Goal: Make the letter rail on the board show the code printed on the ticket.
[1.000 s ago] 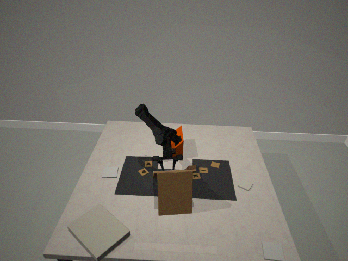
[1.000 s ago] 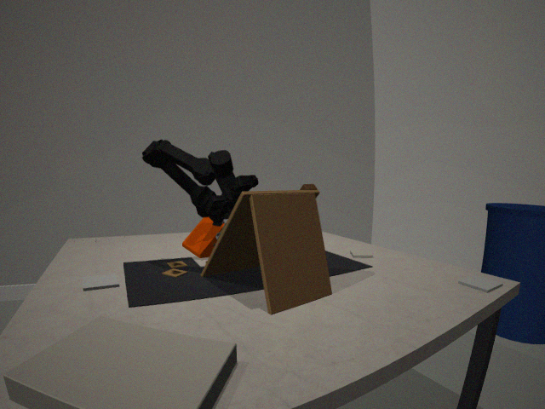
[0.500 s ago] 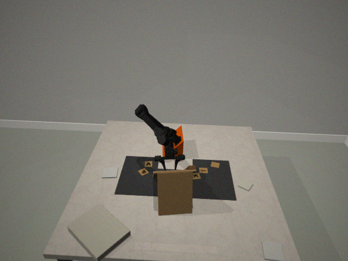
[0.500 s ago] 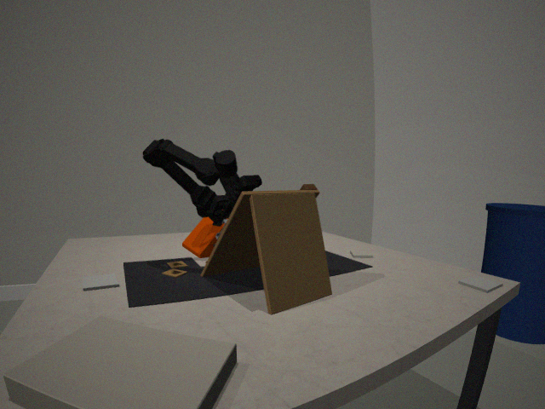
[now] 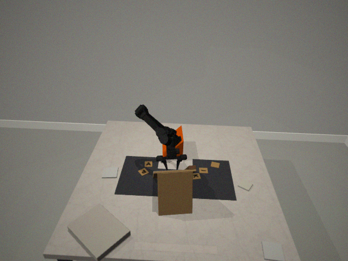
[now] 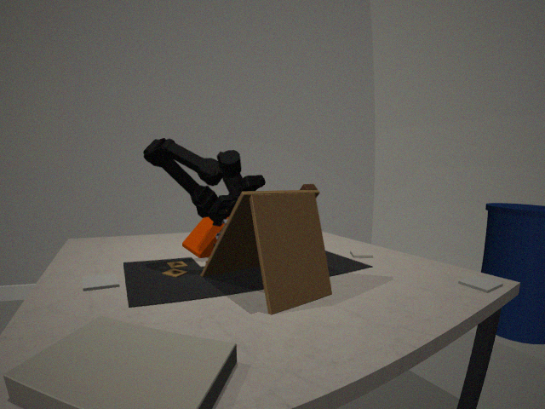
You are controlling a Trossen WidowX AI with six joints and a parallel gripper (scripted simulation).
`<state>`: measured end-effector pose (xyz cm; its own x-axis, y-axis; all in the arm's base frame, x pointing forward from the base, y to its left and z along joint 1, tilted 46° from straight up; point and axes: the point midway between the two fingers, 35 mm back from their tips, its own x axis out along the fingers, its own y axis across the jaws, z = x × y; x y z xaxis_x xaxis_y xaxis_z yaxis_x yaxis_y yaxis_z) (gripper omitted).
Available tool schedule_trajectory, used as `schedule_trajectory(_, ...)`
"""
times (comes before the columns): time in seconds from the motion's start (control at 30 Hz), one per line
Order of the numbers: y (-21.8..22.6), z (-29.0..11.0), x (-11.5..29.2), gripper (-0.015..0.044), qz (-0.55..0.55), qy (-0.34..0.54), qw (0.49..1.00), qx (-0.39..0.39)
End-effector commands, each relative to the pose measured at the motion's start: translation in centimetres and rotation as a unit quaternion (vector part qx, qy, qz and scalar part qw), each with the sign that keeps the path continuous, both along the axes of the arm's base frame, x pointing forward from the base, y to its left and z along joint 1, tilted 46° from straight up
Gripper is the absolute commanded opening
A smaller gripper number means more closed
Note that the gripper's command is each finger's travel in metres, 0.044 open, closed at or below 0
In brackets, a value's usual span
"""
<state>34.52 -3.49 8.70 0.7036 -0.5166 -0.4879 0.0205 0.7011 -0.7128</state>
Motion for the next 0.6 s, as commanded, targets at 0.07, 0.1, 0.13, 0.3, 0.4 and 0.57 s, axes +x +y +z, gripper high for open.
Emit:
schedule_trajectory(0.07, 0.3, -0.54, -0.02, 0.0, -0.002, 0.002, 1.0, 0.0)
schedule_trajectory(0.1, 0.36, -0.6, -0.02, 0.0, -0.002, 0.002, 1.0, 0.001)
schedule_trajectory(0.13, 0.4, -0.65, -0.01, 0.0, -0.002, 0.002, 1.0, 0.001)
schedule_trajectory(0.3, 0.66, -0.9, -0.01, 0.0, -0.002, 0.002, 1.0, 0.001)
schedule_trajectory(0.4, 0.8, -1.04, -0.01, 0.0, -0.002, 0.002, 1.0, 0.001)
schedule_trajectory(0.57, 1.05, -1.29, 0.0, 0.0, -0.002, 0.002, 1.0, 0.001)
